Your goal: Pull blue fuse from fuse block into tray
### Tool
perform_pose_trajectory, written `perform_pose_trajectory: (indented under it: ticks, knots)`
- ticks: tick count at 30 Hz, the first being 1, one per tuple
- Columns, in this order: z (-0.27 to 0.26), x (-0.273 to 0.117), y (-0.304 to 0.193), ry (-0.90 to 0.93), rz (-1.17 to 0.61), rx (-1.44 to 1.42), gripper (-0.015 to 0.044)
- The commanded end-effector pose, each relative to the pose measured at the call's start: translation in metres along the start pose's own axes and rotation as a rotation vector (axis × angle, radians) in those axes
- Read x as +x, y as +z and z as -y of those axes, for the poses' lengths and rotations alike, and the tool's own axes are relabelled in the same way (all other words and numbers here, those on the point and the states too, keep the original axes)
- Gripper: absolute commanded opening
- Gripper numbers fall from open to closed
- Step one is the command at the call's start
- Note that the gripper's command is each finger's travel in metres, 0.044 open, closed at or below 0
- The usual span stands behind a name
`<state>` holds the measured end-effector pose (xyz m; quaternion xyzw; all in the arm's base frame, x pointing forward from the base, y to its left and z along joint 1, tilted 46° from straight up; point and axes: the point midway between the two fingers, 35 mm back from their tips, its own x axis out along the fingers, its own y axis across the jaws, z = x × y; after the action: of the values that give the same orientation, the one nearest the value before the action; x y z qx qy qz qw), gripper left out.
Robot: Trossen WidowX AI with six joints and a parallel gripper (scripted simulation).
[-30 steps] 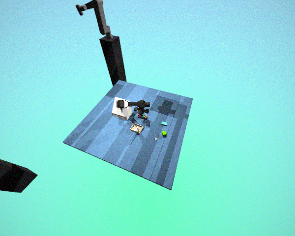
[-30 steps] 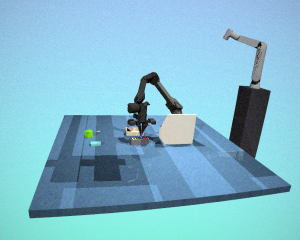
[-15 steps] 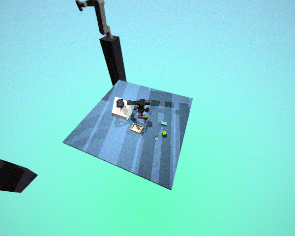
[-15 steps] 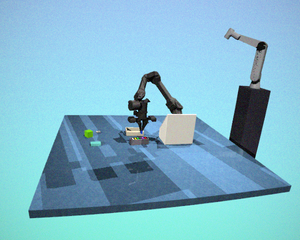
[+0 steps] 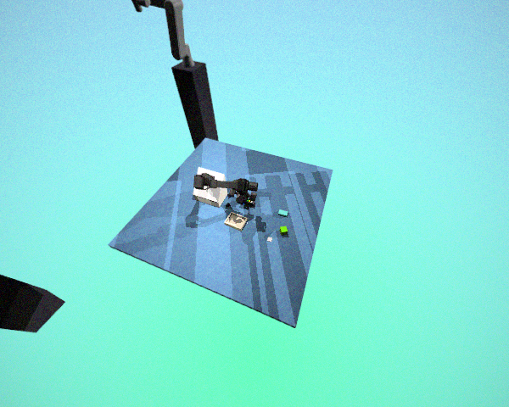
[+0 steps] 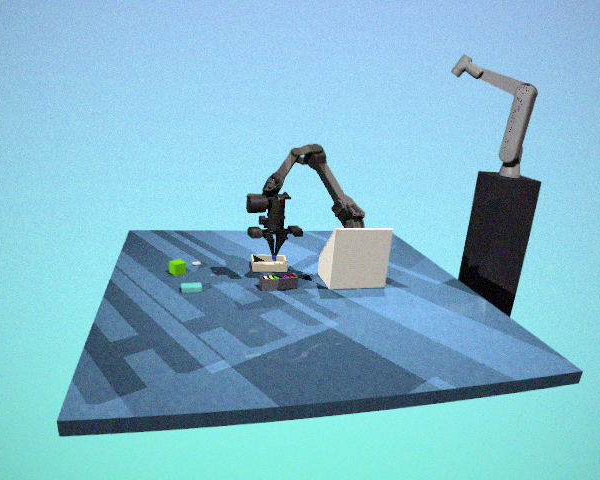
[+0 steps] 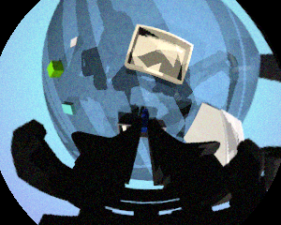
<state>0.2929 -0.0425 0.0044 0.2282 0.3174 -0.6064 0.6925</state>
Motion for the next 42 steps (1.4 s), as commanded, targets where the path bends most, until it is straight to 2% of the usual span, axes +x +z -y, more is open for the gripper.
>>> perform_pose_trajectory:
  ticks: [1, 15, 42]
  knots:
    - [0.000, -0.002, 0.030, 0.006, 0.003, -0.002, 0.0000]
    - [0.024, -0.005, 0.125, 0.001, 0.035, 0.000, 0.0000]
    - [0.024, 0.030, 0.128, 0.000, 0.036, 0.000, 0.0000]
